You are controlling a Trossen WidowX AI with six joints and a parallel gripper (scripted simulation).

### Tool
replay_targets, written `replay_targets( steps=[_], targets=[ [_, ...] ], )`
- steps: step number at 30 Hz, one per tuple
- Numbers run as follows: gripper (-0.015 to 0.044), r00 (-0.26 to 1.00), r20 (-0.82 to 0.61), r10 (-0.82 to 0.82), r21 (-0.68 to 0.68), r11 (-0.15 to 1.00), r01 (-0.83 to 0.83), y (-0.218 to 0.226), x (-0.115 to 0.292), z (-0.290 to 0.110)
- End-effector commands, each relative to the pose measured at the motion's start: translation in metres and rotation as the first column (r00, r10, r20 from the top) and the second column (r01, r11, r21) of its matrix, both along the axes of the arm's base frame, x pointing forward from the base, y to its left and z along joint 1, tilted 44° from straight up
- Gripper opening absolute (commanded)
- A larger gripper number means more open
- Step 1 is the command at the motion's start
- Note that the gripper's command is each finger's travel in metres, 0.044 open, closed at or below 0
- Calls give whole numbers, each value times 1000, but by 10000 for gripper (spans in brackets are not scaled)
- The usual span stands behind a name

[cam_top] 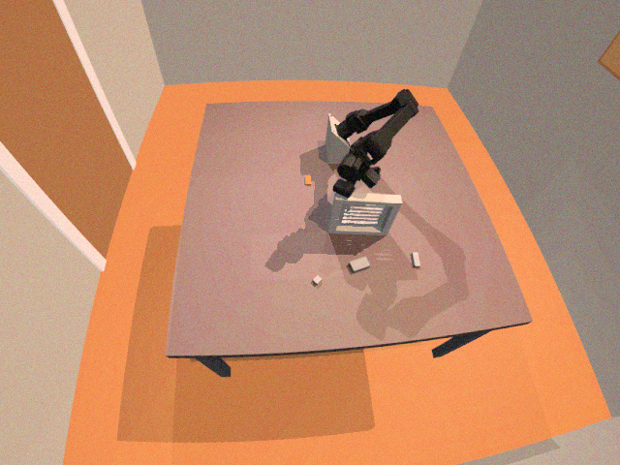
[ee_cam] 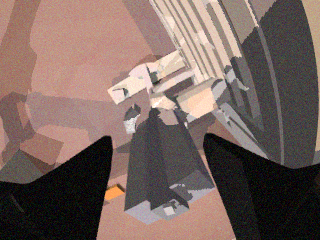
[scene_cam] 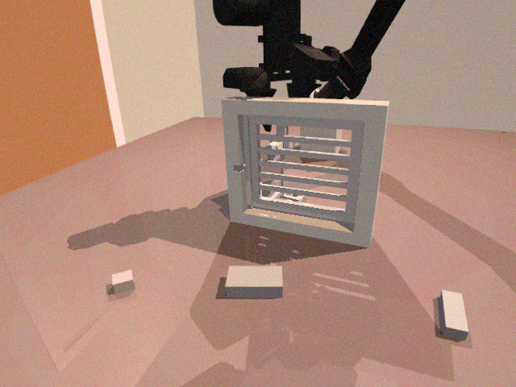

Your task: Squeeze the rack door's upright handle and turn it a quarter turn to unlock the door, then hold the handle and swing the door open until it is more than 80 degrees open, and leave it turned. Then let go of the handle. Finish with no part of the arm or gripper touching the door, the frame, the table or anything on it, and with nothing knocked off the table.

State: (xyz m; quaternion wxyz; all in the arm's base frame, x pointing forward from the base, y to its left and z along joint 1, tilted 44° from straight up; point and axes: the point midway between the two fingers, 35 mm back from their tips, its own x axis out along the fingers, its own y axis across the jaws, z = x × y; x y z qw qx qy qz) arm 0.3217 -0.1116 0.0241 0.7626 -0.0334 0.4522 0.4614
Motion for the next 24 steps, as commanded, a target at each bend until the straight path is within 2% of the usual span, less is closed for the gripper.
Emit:
replay_targets(
  steps=[1,11,17,24],
  targets=[
    [282,985,116,124,-35,992,-120,0,0,0],
    [282,796,390,463,-203,886,-416,0,0,0],
    [282,776,405,484,-217,875,-432,0,0,0],
    [98,776,405,484,-217,875,-432,0,0,0]
  ],
)
